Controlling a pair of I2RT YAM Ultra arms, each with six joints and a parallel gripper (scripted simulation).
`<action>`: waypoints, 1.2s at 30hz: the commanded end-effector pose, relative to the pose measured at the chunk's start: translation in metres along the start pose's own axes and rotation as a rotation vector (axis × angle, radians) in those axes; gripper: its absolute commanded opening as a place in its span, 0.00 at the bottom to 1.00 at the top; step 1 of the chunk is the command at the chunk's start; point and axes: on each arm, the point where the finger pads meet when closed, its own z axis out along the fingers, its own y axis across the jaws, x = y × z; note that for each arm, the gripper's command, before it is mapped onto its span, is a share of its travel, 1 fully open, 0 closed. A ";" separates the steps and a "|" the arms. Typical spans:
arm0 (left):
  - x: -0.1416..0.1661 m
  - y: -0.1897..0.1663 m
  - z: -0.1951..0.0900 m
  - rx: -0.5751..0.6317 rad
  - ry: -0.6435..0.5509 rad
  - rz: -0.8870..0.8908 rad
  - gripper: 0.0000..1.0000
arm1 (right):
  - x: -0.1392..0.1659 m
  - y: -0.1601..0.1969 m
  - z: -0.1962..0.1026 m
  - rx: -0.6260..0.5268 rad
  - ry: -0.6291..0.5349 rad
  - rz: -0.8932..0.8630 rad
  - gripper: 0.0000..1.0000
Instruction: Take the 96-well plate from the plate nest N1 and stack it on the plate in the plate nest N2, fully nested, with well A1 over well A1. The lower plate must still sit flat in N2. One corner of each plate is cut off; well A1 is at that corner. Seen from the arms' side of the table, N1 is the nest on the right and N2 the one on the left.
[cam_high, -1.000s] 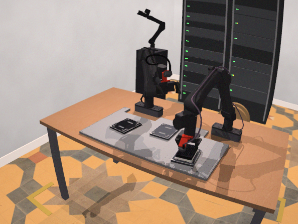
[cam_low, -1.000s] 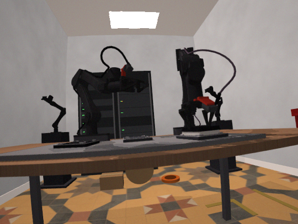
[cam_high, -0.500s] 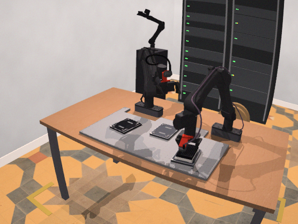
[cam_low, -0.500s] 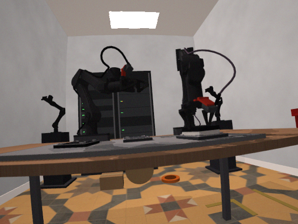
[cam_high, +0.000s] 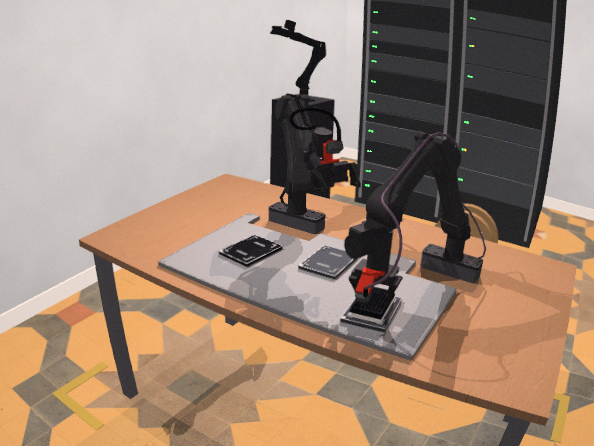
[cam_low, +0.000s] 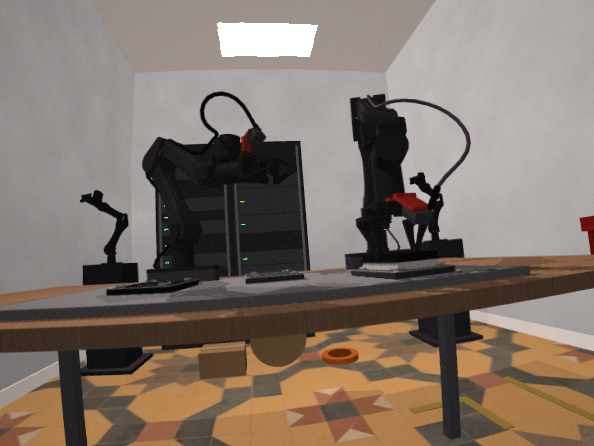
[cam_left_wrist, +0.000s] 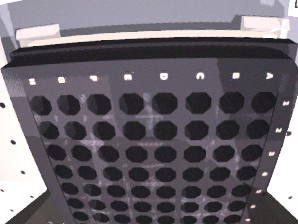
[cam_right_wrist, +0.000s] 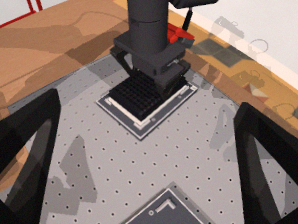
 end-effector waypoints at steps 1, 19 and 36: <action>0.006 0.006 0.019 -0.008 0.030 0.000 0.79 | -0.004 0.000 0.001 0.000 -0.015 -0.001 1.00; -0.002 -0.001 -0.005 -0.001 0.012 -0.002 0.79 | -0.004 0.000 0.001 0.000 -0.015 -0.001 1.00; -0.011 0.000 -0.026 0.022 -0.040 0.003 1.00 | -0.004 0.000 0.001 0.000 -0.015 -0.001 1.00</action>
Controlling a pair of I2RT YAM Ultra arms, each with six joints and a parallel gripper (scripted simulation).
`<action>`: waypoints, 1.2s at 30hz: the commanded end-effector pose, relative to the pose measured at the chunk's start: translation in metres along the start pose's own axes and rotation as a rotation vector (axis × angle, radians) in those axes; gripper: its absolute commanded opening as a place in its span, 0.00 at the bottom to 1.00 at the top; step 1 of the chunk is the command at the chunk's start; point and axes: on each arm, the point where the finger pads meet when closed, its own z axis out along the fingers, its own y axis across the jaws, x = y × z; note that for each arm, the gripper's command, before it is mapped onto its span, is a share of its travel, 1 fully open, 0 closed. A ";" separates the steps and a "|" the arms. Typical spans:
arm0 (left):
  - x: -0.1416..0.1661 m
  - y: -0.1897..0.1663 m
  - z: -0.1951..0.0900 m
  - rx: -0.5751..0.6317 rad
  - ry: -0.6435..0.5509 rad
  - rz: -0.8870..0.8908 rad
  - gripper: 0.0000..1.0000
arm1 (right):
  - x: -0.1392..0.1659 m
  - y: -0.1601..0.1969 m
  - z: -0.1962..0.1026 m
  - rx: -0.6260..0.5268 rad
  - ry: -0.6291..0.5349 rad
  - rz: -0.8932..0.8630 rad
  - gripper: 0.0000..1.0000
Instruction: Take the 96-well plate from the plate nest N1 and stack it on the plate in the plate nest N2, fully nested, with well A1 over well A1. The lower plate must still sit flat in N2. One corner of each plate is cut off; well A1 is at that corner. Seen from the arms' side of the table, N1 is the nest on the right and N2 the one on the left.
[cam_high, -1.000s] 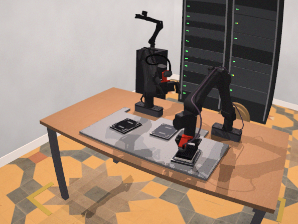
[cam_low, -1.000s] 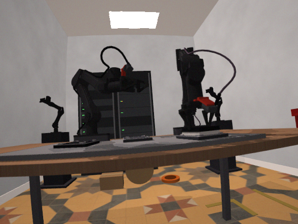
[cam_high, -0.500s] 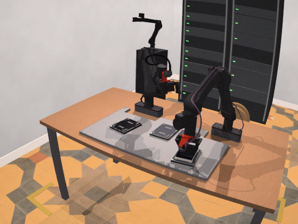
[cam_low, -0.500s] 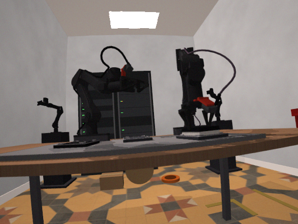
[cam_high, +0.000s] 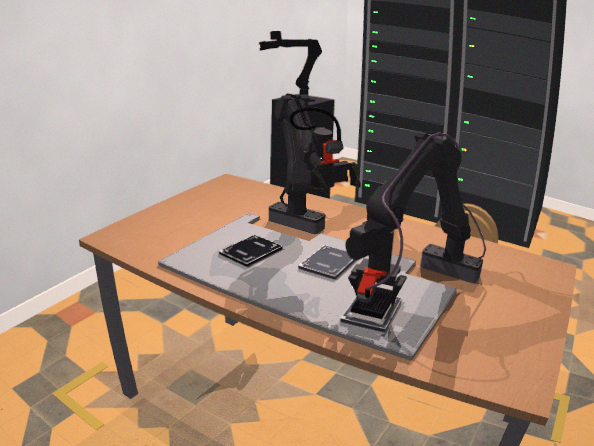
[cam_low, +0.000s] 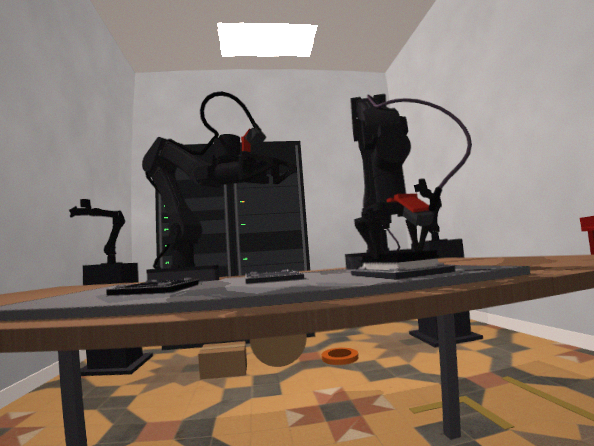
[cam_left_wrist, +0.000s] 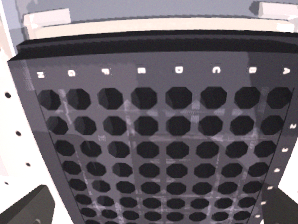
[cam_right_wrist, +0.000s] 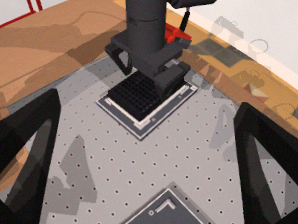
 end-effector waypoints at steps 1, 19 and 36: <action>-0.014 -0.004 -0.027 0.032 -0.063 0.005 1.00 | -0.004 0.000 0.001 0.000 -0.015 -0.001 1.00; -0.005 -0.011 -0.113 0.031 -0.064 0.001 1.00 | -0.004 0.000 0.001 0.000 -0.015 -0.001 1.00; -0.019 -0.013 -0.112 0.066 -0.182 0.102 1.00 | -0.004 0.000 0.001 0.000 -0.015 -0.001 1.00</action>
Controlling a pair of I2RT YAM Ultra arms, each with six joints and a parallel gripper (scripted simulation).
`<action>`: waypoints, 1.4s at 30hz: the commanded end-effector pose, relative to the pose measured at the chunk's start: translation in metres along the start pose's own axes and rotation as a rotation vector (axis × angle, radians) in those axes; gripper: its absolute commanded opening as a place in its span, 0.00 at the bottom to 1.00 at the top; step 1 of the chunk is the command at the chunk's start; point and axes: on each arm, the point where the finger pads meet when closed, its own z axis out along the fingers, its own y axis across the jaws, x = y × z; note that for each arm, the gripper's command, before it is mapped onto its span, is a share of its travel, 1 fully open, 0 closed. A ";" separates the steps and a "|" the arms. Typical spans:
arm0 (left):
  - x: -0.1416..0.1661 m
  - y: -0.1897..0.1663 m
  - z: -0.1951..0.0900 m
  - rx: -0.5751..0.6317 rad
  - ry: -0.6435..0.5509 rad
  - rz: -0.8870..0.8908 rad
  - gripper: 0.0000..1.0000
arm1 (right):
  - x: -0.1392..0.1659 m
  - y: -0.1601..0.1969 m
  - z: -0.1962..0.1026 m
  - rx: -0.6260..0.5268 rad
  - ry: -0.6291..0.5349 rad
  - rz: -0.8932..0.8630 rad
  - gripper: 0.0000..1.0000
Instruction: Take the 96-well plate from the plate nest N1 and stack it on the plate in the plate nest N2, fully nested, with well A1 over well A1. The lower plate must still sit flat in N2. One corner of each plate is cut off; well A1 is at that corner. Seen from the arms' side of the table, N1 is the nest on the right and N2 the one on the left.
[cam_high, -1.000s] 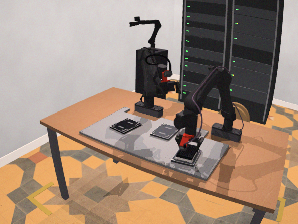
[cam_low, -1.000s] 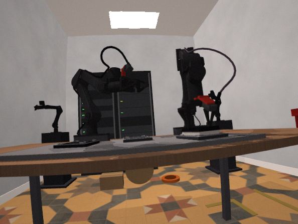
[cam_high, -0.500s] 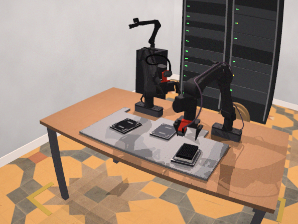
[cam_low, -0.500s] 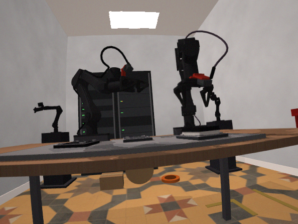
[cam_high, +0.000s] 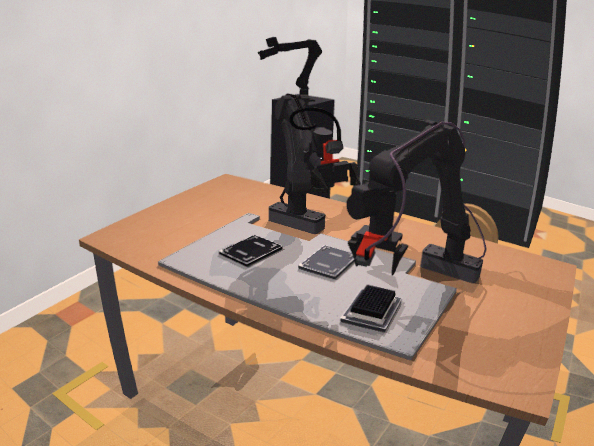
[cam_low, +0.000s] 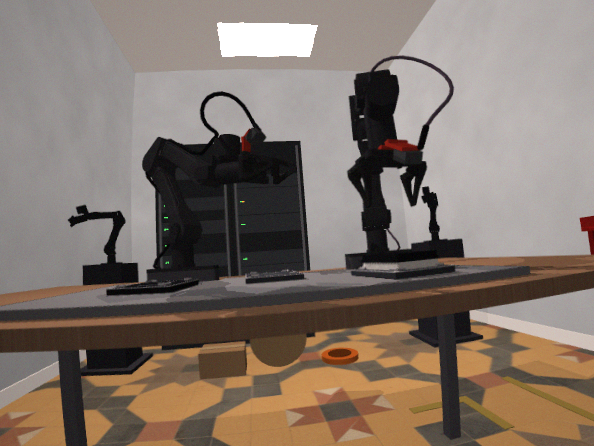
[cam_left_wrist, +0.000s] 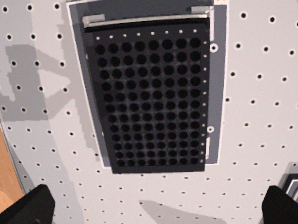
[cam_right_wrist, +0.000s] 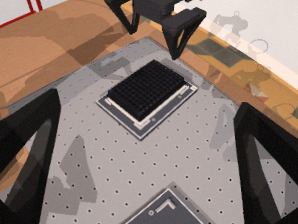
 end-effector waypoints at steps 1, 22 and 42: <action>-0.010 -0.007 -0.018 0.057 -0.153 0.089 1.00 | -0.004 0.000 0.001 0.000 -0.015 -0.001 1.00; 0.037 0.014 -0.043 0.203 -0.516 0.358 1.00 | -0.004 0.000 0.001 0.000 -0.015 -0.001 1.00; 0.042 0.017 -0.041 0.194 -0.502 0.348 1.00 | -0.004 0.000 0.001 0.000 -0.015 -0.001 1.00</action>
